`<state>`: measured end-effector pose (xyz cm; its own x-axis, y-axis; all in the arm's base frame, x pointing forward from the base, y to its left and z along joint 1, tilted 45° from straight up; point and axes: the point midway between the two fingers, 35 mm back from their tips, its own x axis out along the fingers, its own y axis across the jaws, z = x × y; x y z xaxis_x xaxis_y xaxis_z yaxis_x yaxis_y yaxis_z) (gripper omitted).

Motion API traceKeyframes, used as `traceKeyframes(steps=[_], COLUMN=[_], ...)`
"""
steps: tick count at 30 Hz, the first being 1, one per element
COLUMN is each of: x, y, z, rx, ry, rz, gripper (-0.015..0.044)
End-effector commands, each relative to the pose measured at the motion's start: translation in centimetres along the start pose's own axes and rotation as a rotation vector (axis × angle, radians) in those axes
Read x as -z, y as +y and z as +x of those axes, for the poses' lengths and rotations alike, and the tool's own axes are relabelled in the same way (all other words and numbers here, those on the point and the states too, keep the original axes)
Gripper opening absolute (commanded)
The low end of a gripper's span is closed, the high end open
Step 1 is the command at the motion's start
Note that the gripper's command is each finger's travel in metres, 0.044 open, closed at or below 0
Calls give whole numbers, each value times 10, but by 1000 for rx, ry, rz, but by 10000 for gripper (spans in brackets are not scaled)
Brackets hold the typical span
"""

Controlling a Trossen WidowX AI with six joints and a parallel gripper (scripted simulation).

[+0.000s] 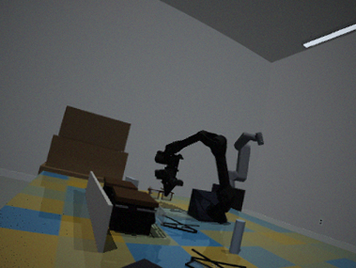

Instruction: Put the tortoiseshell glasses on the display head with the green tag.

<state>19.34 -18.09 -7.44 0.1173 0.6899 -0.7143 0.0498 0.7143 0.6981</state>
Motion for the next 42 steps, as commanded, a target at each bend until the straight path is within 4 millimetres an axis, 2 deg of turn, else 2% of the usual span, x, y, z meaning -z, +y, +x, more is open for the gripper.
traceKeyframes(steps=[1, 42], x=[3, 28], y=[2, 11], z=[1, 1], rx=[1, 0], ry=[5, 6], rz=[-4, -3], gripper=[0, 0])
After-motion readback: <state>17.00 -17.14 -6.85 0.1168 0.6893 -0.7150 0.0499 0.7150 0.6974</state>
